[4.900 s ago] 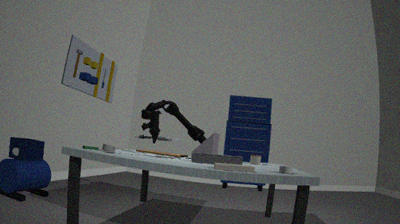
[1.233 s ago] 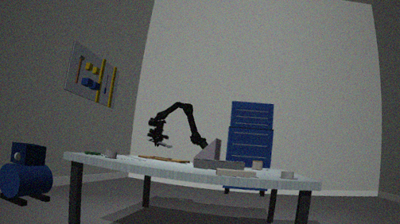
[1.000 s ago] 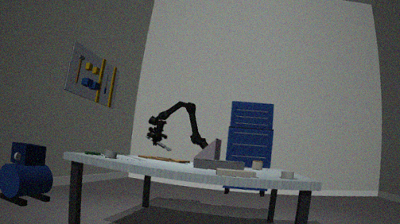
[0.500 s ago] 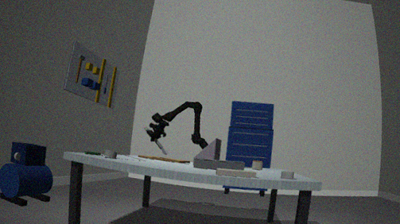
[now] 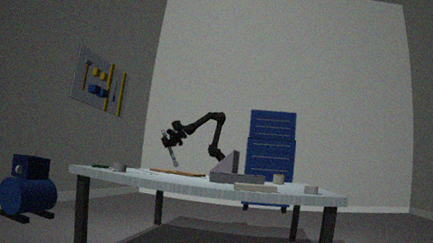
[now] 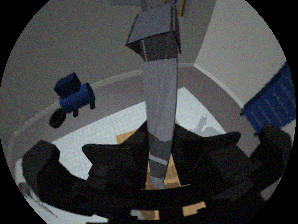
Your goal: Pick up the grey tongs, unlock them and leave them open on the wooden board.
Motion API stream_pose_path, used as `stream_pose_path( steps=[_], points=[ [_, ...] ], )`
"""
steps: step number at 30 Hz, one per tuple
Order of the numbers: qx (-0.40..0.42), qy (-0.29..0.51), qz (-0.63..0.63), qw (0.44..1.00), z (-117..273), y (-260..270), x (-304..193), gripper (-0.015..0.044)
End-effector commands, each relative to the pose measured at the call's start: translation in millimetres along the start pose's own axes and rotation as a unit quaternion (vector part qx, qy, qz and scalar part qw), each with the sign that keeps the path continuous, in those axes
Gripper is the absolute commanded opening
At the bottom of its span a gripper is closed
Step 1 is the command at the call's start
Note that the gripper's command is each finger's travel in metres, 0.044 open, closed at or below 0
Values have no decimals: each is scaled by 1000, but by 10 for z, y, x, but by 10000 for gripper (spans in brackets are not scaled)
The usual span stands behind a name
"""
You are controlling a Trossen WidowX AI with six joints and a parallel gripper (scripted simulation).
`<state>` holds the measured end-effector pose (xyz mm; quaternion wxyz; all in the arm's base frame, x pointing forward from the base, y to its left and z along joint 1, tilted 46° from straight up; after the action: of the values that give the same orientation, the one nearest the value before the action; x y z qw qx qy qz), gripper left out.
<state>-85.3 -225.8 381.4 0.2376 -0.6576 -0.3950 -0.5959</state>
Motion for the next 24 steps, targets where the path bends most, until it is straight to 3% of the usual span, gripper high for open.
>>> stream_pose_path(
  steps=[1,12,24],
  points=[
    [-18,-39,-22,999,135,-75,44,-150],
    [-59,-97,-93,989,438,-292,-14,-150],
    [-62,-100,-97,988,455,-307,-22,-150]
  ],
)
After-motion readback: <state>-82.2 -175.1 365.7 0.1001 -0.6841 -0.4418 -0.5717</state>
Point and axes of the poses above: the point midway between the two fingers, 35 mm back from their tips, its own z axis back along the fingers, its own y axis across the jaws, x = y × z, the point moved 1 cm from there along z, back along the fingers, and after that the axes turned 2 degrees about z, right-handed, at the moved point
